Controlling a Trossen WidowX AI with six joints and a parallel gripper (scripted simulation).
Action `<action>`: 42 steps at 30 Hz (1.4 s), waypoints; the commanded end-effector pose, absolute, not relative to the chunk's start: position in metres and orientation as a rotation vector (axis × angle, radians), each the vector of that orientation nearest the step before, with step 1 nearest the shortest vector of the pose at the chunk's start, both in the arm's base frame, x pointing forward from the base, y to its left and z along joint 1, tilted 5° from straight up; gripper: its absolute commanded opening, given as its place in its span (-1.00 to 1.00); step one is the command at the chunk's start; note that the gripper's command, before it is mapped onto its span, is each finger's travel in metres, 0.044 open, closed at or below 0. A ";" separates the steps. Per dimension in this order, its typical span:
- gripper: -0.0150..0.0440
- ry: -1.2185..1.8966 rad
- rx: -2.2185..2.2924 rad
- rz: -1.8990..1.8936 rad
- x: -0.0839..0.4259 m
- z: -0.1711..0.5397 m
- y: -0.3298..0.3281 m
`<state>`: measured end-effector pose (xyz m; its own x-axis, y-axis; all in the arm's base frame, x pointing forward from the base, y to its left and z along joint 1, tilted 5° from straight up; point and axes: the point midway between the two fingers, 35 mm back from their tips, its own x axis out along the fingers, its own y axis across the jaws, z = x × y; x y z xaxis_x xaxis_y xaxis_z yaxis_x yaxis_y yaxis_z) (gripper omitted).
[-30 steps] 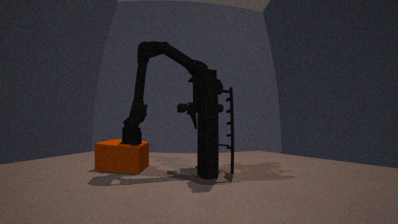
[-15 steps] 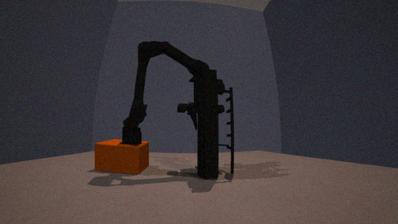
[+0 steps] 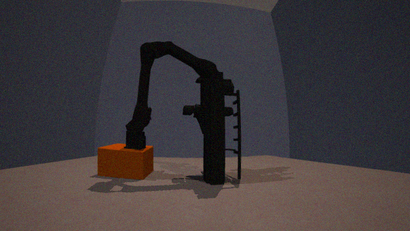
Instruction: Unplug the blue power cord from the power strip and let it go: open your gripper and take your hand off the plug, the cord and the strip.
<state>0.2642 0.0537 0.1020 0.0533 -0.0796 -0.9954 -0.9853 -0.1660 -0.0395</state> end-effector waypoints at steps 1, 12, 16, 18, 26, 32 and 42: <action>0.05 1.149 -1.415 1.261 0.263 0.103 0.048; 0.05 1.149 -1.416 1.261 0.264 0.092 0.047; 0.05 1.149 -1.416 1.261 0.264 0.091 0.047; 0.05 1.149 -1.416 1.261 0.264 0.091 0.047; -0.40 1.151 -1.416 1.250 0.265 0.094 0.046; -0.49 1.151 -1.416 1.250 0.265 0.094 0.047; -0.49 1.149 -1.414 1.253 0.264 0.092 0.062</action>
